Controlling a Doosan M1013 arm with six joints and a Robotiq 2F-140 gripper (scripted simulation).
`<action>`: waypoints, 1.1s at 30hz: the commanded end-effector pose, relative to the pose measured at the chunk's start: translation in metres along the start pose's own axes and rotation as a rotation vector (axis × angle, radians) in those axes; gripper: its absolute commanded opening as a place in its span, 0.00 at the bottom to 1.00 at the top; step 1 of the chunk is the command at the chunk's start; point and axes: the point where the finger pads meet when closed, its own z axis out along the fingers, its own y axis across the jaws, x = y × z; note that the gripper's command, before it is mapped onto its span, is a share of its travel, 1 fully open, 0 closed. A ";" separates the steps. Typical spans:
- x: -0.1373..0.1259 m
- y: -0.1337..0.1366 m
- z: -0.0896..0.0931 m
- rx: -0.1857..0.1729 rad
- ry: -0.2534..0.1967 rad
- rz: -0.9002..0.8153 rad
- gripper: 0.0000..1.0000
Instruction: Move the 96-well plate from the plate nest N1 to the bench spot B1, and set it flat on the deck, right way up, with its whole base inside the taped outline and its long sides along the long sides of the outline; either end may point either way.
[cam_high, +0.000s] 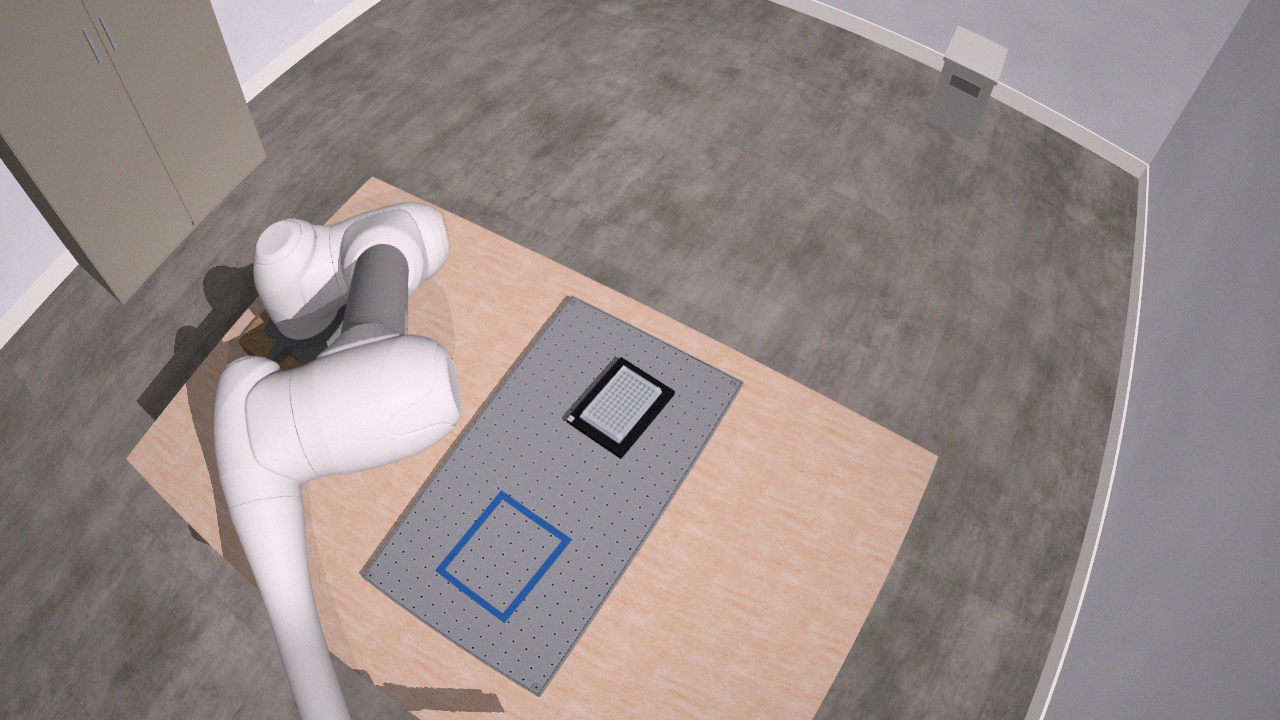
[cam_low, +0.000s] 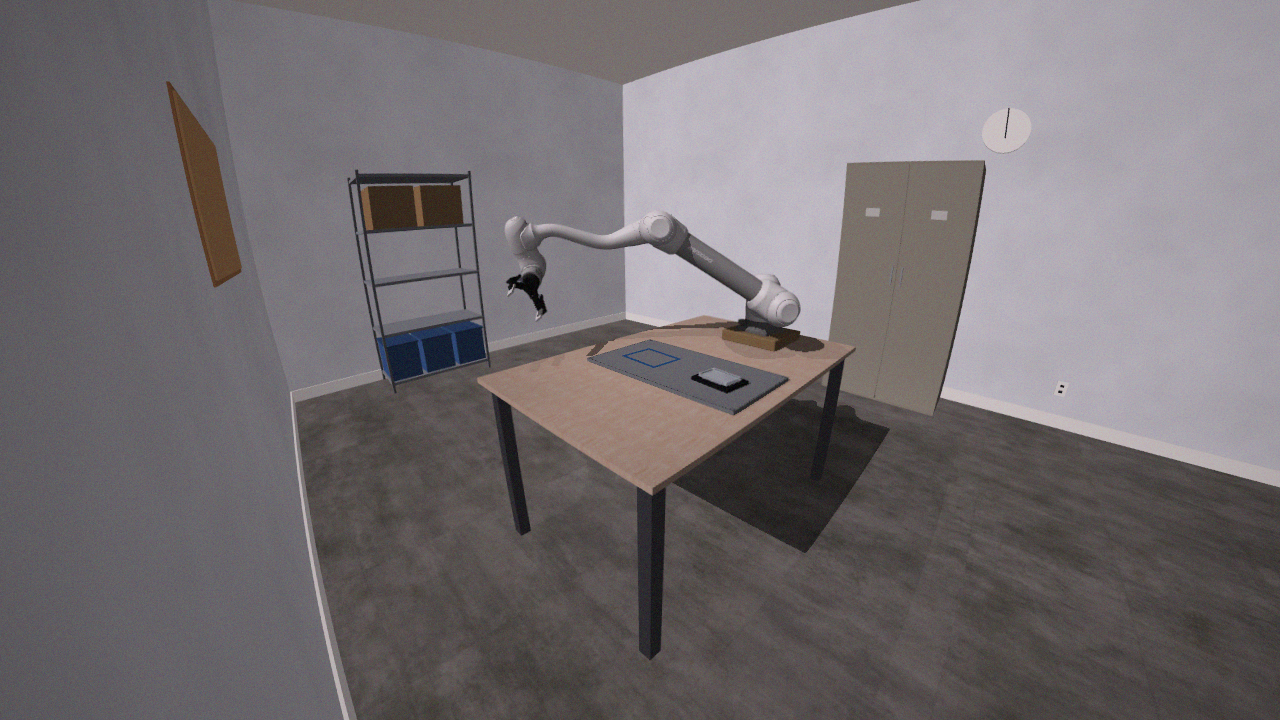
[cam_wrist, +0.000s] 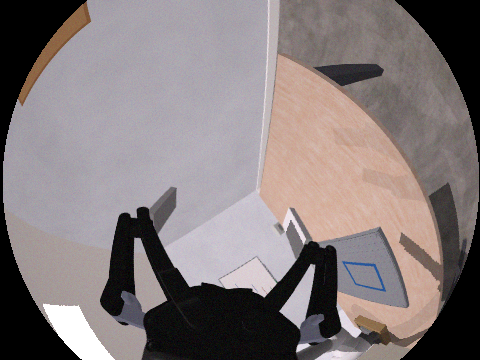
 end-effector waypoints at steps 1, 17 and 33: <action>0.000 0.000 0.000 0.000 0.000 0.000 1.00; 0.000 0.000 0.000 0.000 0.000 0.000 1.00; -0.035 0.021 0.063 -0.164 0.007 -0.188 1.00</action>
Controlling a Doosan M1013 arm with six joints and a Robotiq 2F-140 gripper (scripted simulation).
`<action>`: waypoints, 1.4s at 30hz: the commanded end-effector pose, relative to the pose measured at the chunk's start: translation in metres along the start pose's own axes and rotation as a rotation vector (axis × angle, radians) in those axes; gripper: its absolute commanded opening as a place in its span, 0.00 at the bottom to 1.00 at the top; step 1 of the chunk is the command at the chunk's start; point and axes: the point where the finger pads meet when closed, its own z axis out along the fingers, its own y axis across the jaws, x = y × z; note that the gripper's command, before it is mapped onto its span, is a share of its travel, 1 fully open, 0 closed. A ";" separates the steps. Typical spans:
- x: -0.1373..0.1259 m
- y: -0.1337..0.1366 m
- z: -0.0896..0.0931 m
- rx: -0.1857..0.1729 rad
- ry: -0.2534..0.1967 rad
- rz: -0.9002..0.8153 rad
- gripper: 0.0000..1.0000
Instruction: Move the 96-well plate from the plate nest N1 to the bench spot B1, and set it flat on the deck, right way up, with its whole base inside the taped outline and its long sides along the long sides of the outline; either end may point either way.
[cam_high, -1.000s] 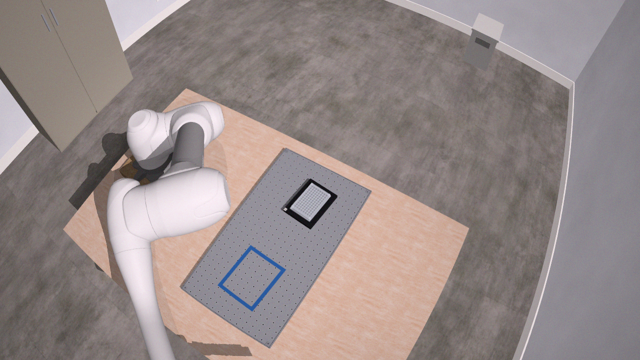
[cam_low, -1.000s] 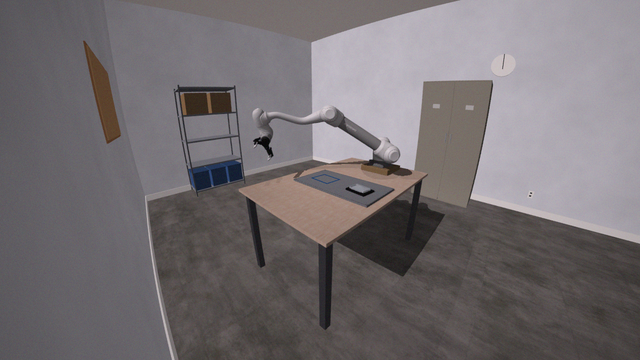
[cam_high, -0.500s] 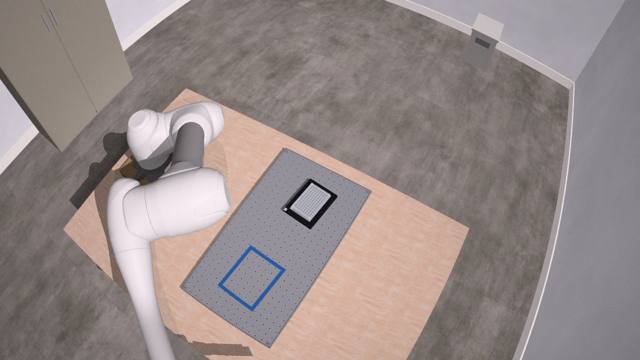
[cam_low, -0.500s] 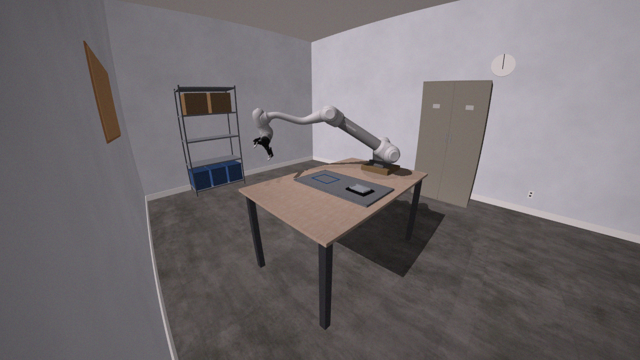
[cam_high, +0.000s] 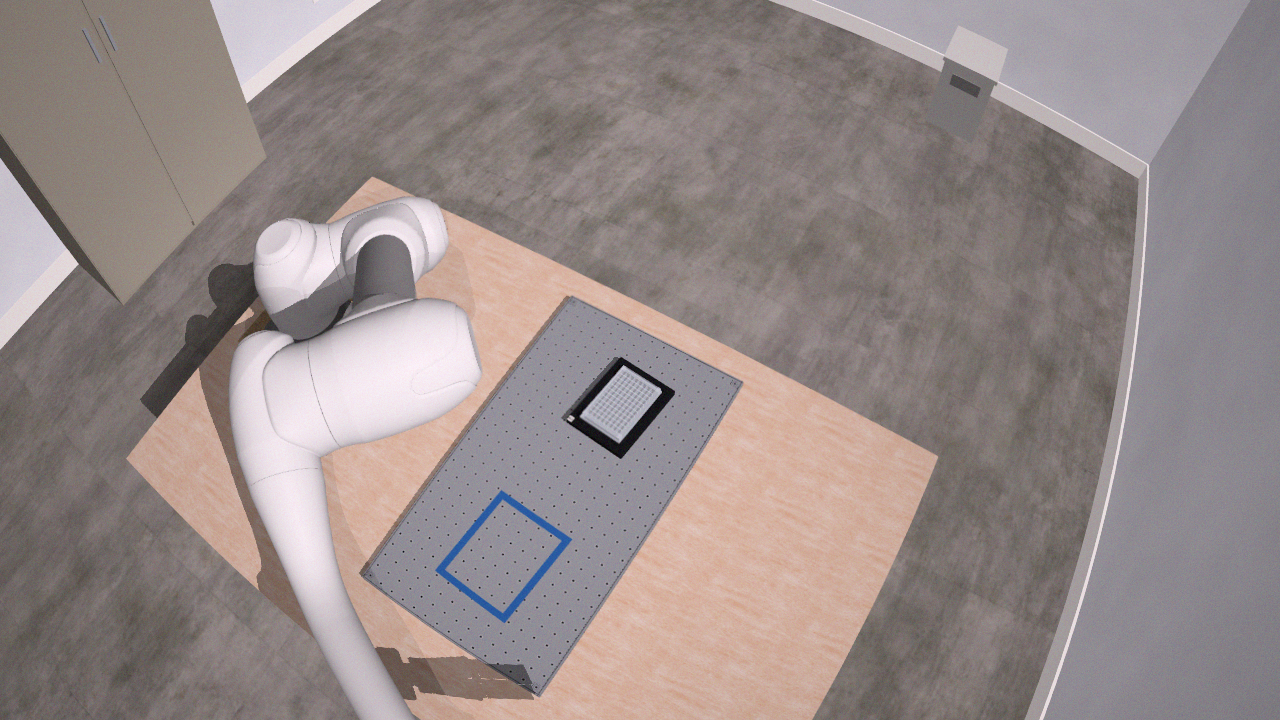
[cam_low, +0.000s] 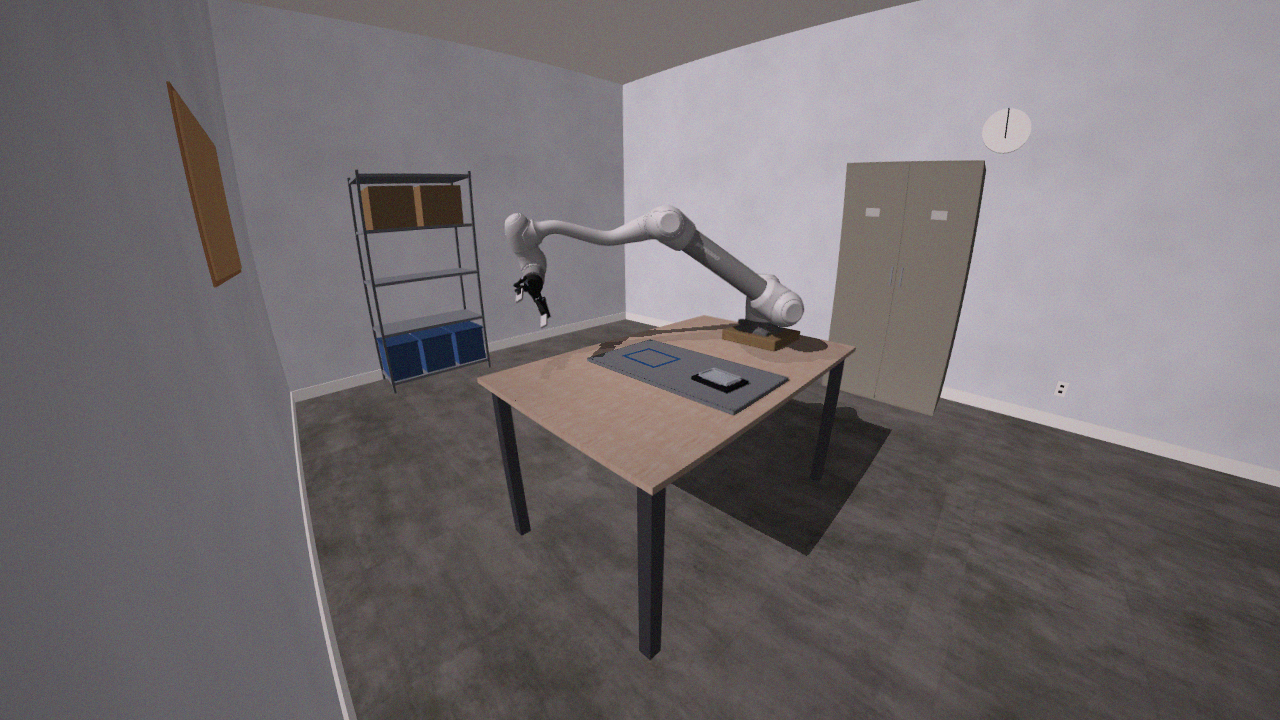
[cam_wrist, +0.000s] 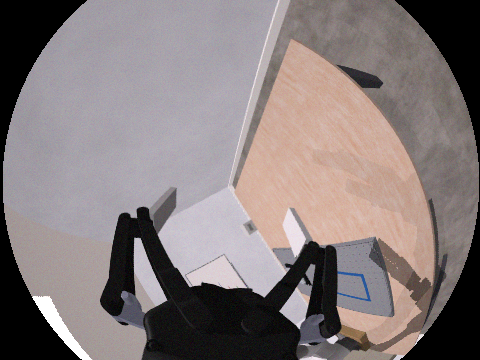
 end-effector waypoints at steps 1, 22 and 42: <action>-0.005 0.001 0.007 -0.031 0.001 -0.037 1.00; -0.059 0.018 0.082 -0.173 -0.013 -0.219 1.00; -0.116 0.041 0.146 -0.274 -0.036 -0.360 1.00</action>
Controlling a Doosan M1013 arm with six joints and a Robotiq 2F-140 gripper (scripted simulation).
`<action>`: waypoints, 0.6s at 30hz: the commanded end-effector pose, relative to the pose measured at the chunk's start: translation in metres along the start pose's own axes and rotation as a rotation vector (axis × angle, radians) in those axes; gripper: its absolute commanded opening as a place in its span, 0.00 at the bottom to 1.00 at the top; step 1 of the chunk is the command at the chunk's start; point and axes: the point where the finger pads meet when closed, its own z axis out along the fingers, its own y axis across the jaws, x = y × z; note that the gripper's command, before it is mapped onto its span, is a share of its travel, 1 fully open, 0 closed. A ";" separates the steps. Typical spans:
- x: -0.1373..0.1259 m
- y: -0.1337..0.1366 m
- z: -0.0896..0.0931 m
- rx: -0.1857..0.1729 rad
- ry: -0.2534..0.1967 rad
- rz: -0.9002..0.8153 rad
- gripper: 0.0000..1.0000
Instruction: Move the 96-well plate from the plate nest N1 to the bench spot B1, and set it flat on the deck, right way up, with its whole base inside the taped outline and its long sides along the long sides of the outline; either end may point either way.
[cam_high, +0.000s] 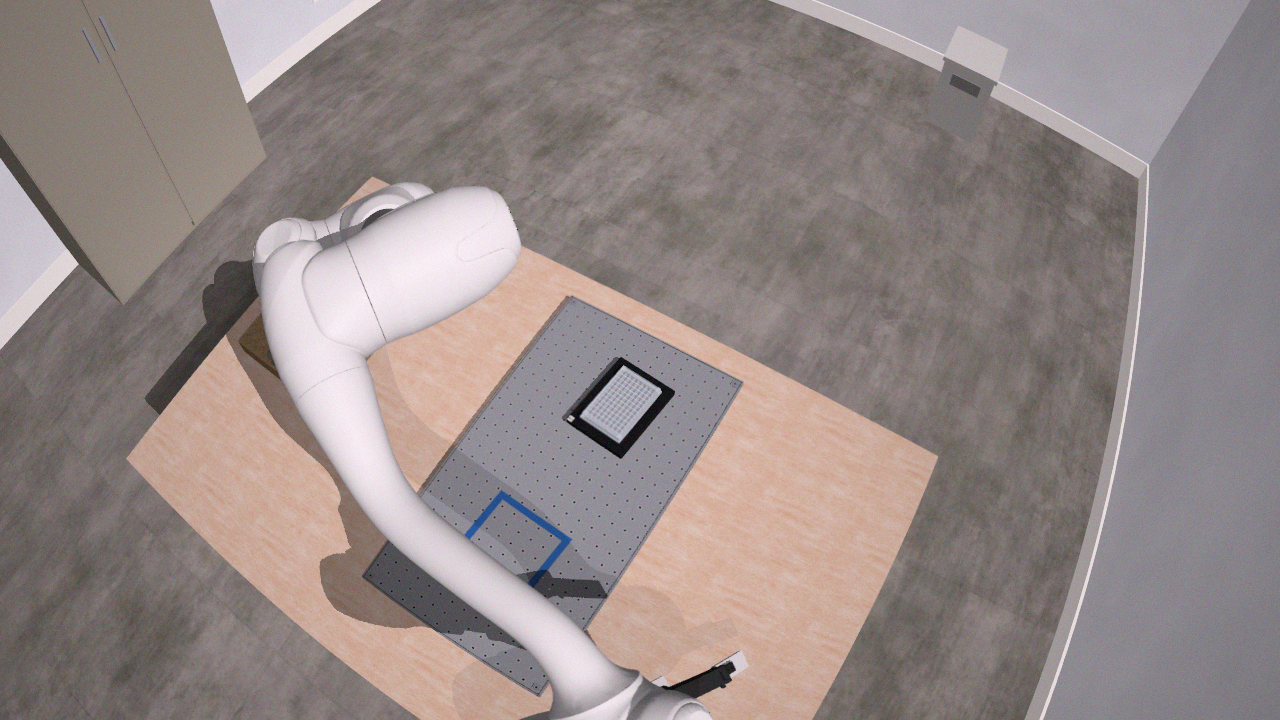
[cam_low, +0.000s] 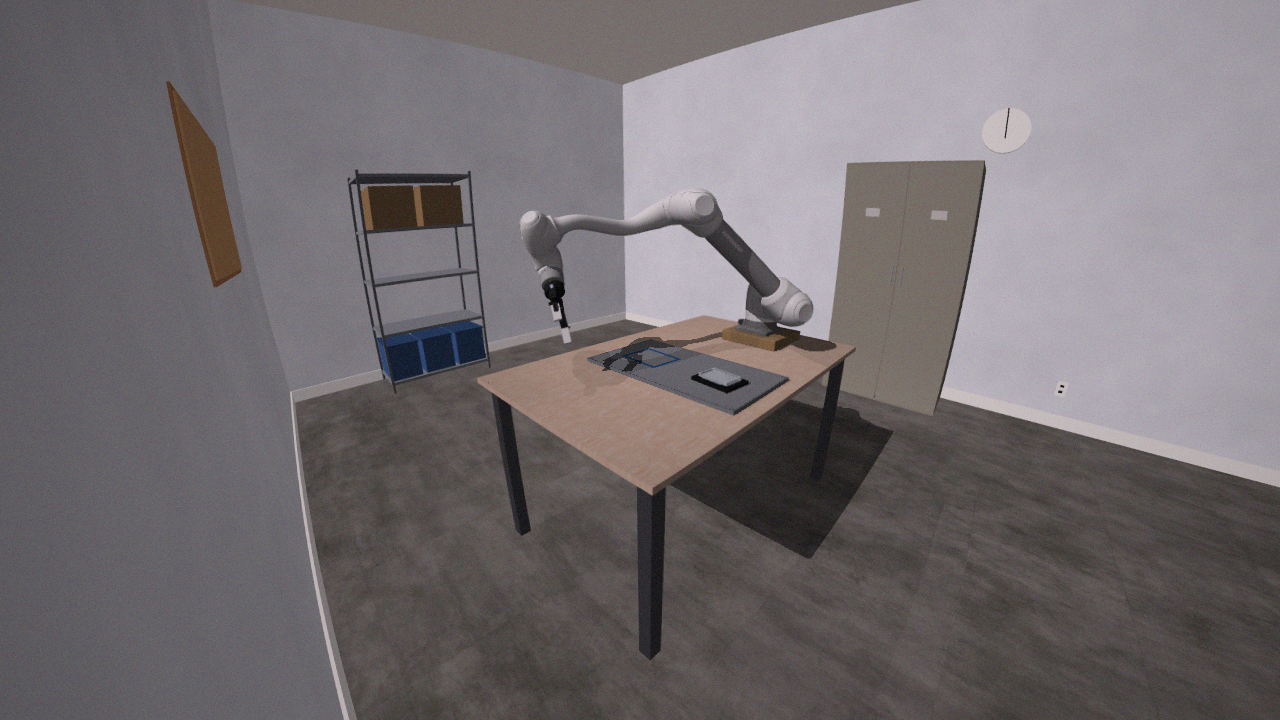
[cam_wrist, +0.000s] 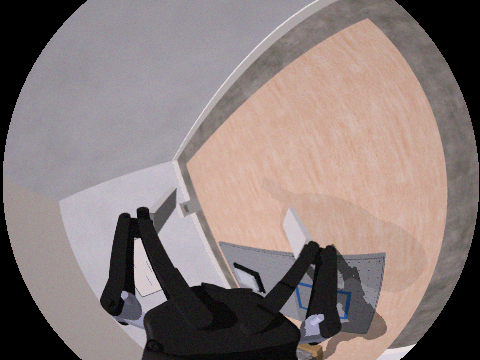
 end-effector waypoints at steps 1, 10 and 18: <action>-0.012 -0.003 0.013 -0.002 0.000 -0.004 1.00; -0.037 -0.006 0.037 -0.079 -0.023 -0.124 1.00; -0.067 -0.009 0.063 -0.153 -0.051 -0.248 1.00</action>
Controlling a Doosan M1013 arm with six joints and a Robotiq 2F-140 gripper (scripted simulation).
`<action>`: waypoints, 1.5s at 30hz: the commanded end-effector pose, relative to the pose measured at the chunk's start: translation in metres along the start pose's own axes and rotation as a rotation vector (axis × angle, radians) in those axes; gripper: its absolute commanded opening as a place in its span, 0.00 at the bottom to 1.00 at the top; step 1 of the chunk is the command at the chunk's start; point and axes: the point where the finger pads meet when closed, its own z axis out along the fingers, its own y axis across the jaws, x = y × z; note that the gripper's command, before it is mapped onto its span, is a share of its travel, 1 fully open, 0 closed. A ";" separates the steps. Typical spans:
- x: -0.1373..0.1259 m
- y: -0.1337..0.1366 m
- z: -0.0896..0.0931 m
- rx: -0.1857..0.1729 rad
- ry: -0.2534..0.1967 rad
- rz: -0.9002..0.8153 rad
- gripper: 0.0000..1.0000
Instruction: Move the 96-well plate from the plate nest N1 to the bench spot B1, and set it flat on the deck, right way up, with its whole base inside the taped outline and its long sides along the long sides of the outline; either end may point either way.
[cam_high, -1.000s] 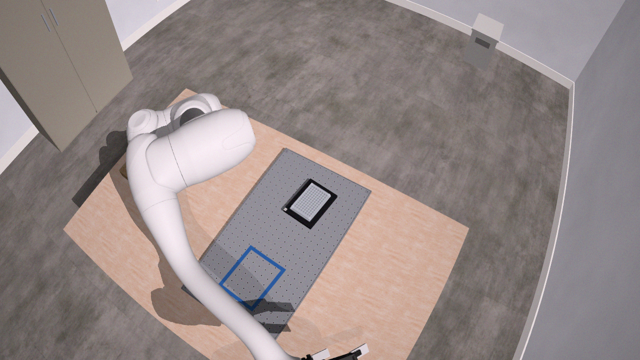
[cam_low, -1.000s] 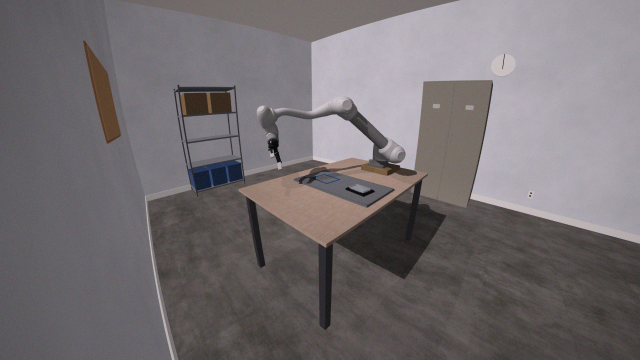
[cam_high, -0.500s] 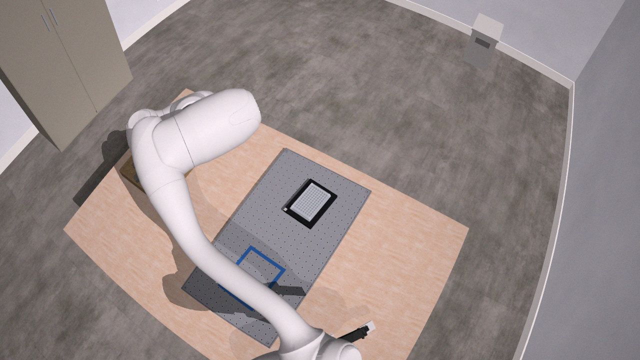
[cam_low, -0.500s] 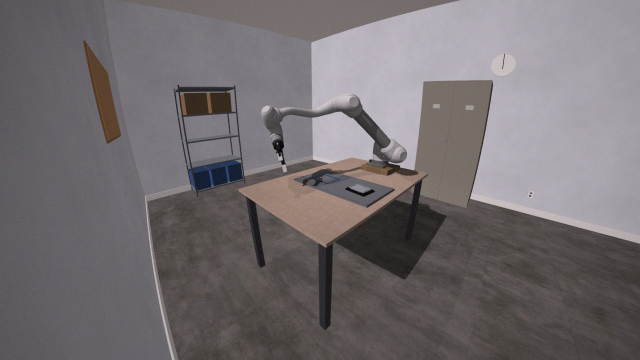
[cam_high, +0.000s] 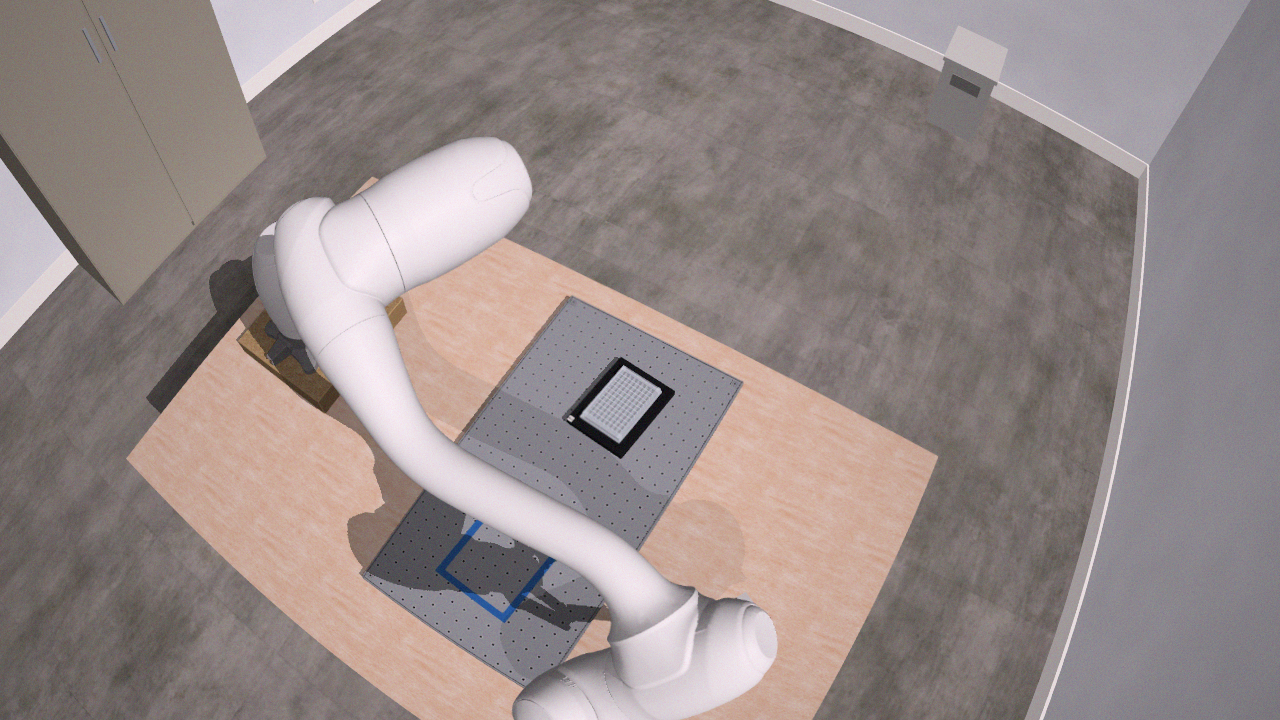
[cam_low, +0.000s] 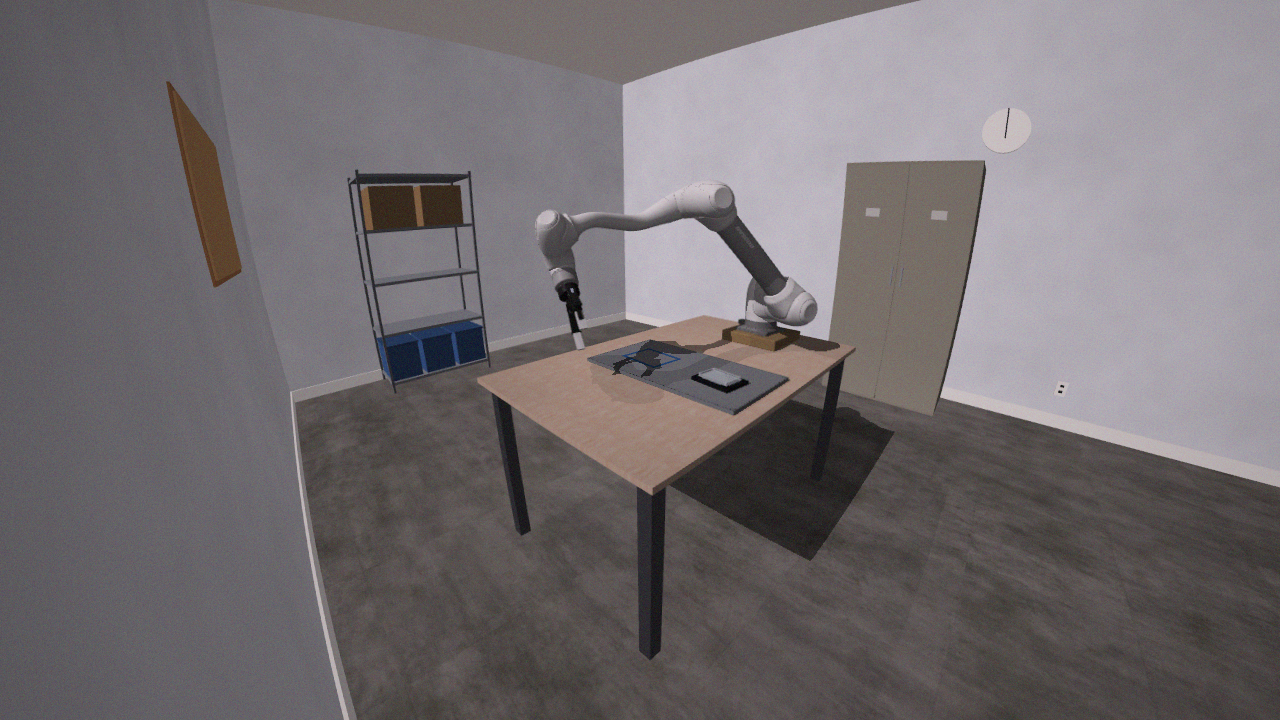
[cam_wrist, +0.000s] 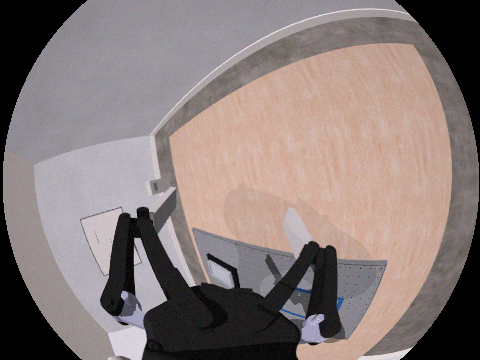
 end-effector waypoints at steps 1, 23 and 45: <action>-0.013 -0.006 0.012 -0.021 -0.006 -0.035 1.00; -0.089 -0.030 0.072 -0.158 -0.075 -0.299 1.00; -0.165 -0.044 0.115 -0.292 -0.171 -0.611 1.00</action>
